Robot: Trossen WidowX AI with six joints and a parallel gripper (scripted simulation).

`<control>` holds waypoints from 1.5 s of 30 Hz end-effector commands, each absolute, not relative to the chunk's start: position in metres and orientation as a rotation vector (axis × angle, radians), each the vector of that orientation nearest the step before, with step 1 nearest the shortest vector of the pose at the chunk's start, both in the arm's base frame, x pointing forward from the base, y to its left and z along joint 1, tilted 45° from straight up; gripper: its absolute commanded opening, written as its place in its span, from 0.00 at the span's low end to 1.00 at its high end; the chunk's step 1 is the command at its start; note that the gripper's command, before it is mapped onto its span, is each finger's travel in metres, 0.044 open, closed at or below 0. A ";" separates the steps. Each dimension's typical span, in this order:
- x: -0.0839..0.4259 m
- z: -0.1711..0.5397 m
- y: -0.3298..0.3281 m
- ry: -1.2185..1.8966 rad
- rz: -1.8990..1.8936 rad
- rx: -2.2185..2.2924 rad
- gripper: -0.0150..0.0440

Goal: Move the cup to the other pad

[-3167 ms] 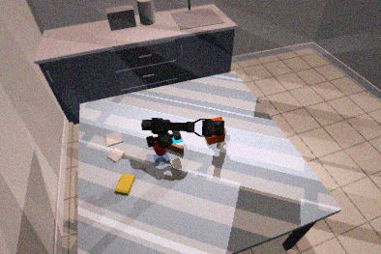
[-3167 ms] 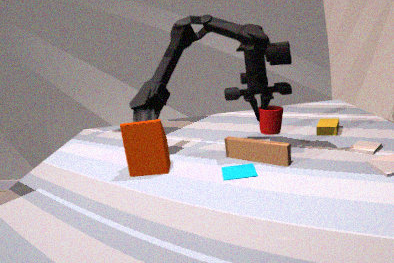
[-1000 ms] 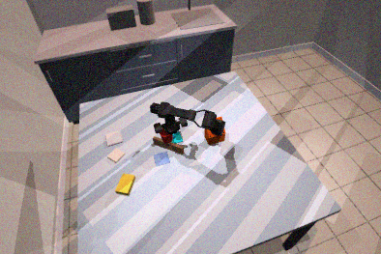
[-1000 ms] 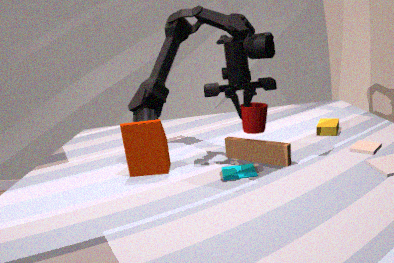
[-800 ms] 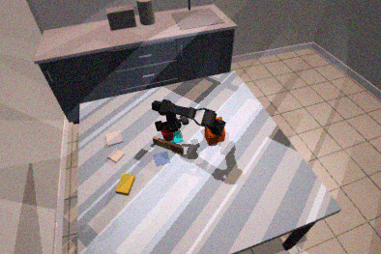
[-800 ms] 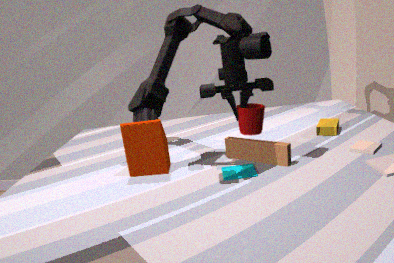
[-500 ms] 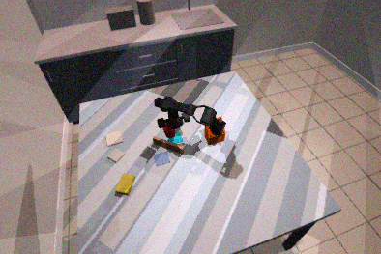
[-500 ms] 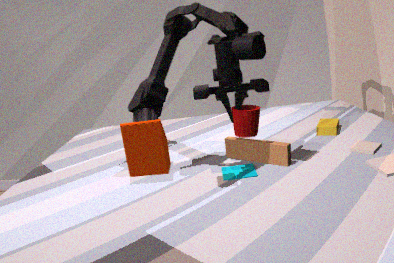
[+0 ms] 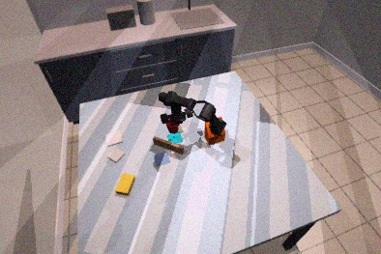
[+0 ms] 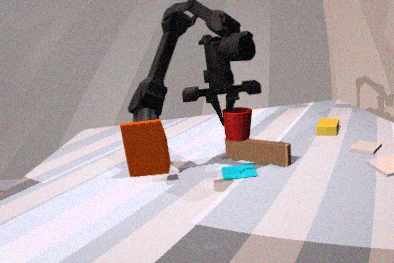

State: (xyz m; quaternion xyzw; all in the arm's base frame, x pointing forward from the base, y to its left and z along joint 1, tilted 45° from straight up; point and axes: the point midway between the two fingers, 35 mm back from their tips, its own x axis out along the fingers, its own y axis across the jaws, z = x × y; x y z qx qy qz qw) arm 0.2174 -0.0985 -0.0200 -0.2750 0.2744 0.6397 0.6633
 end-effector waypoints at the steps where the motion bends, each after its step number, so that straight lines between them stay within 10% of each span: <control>1: 0.209 -0.026 -0.105 0.622 1.447 -0.625 0.25; 45: 0.211 -0.072 -0.062 0.620 1.447 -0.625 0.25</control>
